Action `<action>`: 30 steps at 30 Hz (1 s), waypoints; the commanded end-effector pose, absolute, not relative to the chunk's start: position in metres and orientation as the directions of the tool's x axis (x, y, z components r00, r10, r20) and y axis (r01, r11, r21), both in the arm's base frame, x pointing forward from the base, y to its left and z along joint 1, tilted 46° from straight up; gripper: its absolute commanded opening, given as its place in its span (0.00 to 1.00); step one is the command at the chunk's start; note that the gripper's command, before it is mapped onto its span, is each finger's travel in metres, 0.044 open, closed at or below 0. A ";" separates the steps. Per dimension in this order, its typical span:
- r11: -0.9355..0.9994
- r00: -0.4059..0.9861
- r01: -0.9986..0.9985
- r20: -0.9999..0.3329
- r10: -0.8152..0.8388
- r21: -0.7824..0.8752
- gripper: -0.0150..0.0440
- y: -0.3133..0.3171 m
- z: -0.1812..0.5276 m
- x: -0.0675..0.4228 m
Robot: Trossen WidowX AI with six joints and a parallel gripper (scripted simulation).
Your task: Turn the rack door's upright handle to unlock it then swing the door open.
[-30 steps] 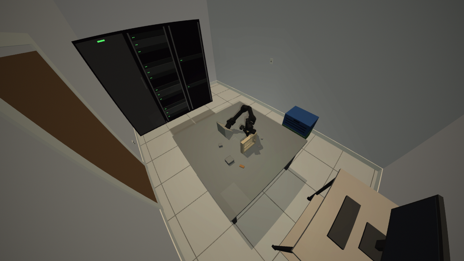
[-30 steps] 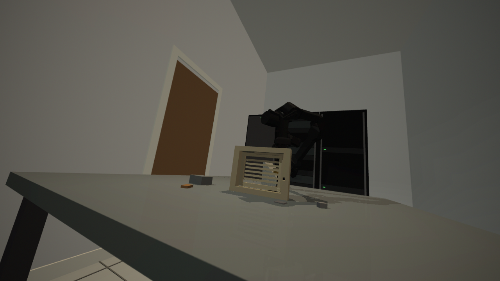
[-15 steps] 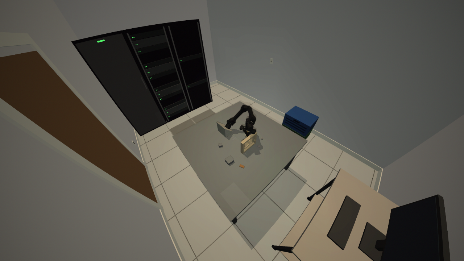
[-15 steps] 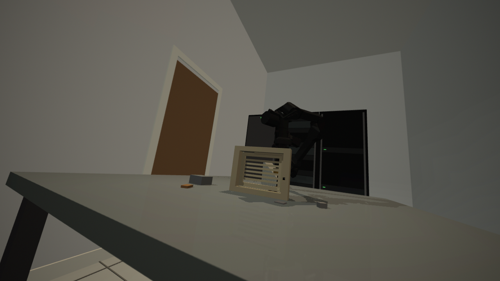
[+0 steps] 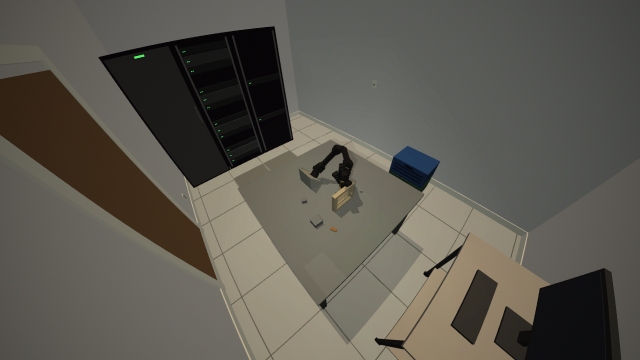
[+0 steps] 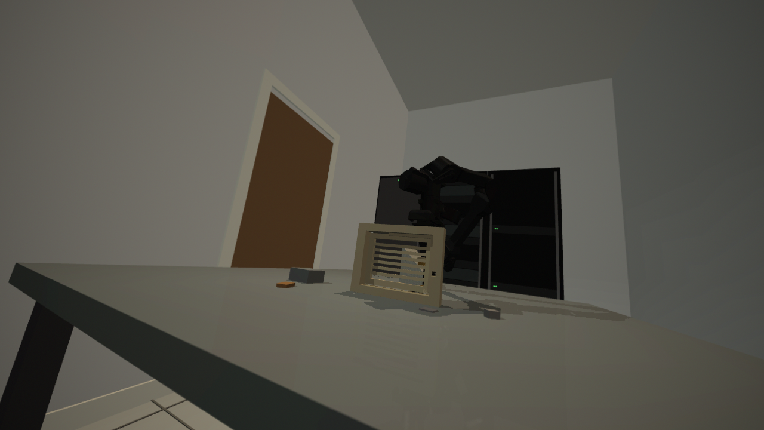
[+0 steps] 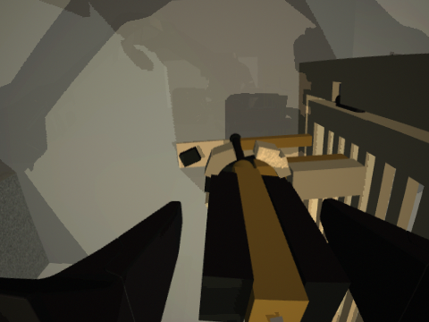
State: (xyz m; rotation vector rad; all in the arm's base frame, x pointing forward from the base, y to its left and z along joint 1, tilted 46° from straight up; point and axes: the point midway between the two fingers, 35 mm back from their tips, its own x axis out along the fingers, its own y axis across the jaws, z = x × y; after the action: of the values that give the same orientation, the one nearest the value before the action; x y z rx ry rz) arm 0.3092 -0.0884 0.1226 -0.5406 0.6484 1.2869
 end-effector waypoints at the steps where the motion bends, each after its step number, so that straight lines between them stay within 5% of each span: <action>1: 0.346 0.150 -0.928 -0.706 0.692 0.141 0.75 -0.089 0.122 0.309; 16: 0.683 0.150 -0.452 -0.706 0.692 0.573 0.75 -0.089 0.122 0.309; 30: 0.674 0.151 0.215 -0.706 0.692 0.707 0.75 -0.089 0.122 0.309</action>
State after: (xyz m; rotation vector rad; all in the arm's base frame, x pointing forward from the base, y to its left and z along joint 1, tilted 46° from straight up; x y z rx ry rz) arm 0.3092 -0.0884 0.1226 0.6775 1.3585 0.5182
